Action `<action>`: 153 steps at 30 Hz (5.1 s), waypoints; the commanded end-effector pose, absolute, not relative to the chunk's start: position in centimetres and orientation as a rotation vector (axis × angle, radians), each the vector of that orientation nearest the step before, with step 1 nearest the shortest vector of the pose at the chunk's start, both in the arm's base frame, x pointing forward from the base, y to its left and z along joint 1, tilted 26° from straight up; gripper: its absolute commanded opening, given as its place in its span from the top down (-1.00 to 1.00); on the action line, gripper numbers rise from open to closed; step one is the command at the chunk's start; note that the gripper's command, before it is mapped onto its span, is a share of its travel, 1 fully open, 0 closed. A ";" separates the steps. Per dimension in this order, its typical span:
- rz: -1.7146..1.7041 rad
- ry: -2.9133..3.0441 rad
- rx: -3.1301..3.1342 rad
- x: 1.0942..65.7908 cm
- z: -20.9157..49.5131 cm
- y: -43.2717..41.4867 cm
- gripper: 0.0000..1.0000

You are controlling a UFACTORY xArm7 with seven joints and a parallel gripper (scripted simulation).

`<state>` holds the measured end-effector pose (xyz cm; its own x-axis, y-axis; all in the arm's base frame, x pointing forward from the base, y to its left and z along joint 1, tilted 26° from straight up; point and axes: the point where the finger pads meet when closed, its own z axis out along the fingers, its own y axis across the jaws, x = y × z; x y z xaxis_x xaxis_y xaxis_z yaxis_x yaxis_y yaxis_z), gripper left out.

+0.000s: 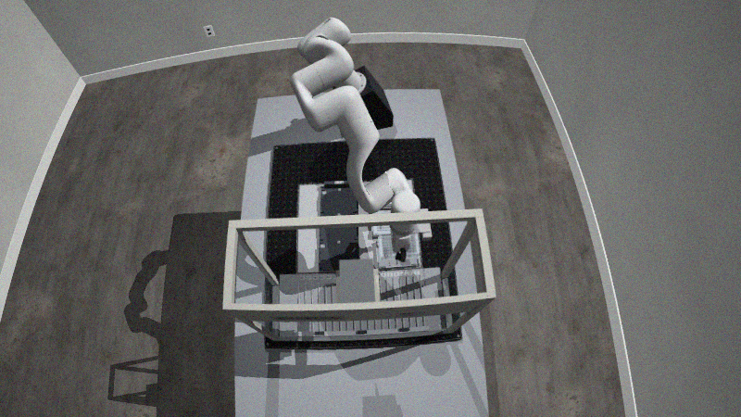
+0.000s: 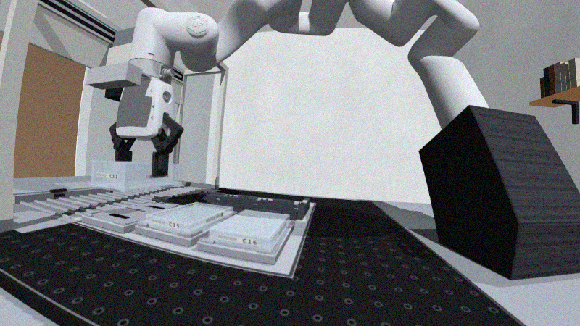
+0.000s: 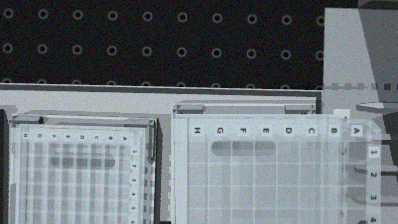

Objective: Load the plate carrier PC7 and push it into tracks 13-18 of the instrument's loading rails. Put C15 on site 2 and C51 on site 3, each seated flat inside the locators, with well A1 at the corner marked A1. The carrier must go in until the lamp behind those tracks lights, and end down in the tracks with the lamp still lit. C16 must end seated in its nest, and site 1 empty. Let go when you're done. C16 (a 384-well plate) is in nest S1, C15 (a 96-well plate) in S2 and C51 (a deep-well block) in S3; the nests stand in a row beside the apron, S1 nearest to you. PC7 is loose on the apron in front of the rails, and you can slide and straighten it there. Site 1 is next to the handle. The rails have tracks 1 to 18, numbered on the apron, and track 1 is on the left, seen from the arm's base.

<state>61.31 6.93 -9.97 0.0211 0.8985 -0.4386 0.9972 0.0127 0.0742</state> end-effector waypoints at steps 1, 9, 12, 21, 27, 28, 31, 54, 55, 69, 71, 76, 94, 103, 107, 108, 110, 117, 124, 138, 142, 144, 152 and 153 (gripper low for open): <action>-0.365 1.935 1.942 61.5 -9.2 7.4 1.00; -0.365 1.935 1.942 61.4 -8.3 7.9 1.00; -0.365 1.935 1.942 61.3 -7.8 8.1 1.00; -0.365 1.936 1.942 61.3 -6.8 8.6 1.00; -0.365 1.936 1.942 61.2 -5.9 9.0 1.00; -0.365 1.936 1.942 61.2 -5.8 9.1 1.00; -0.365 1.936 1.942 61.1 -5.3 9.3 1.00; -0.365 1.936 1.942 60.9 -2.5 10.7 1.00; -0.365 1.936 1.942 60.9 -2.4 10.8 1.00; -0.290 1.646 2.163 60.7 -0.6 7.2 1.00; -0.290 1.646 2.163 60.7 -0.6 7.2 1.00; -0.241 1.454 2.283 60.6 0.4 4.9 1.00; -0.078 0.795 2.564 60.2 3.9 -2.3 1.00; 0.016 0.402 2.651 60.0 5.8 -6.4 1.00; 0.037 0.314 2.663 60.0 6.1 -7.0 1.00; 0.047 0.269 2.669 60.0 6.1 -7.0 1.00; 0.068 0.180 2.677 60.0 6.1 -7.0 1.00; 0.127 -0.072 2.687 60.0 6.1 -7.0 1.00; 0.168 -0.252 2.681 60.0 6.1 -7.0 1.00; 0.297 -0.830 2.589 60.0 6.1 -7.0 1.00; 0.326 -0.961 2.552 60.0 6.1 -7.0 1.00; 0.345 -1.048 2.524 60.0 6.1 -7.0 1.00; 0.418 -1.388 2.385 60.0 6.1 -7.0 1.00; 0.427 -1.429 2.365 60.0 6.1 -7.0 1.00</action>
<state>59.82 -7.15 5.92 0.5443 -0.7375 0.3998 -0.8358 -0.5179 0.1825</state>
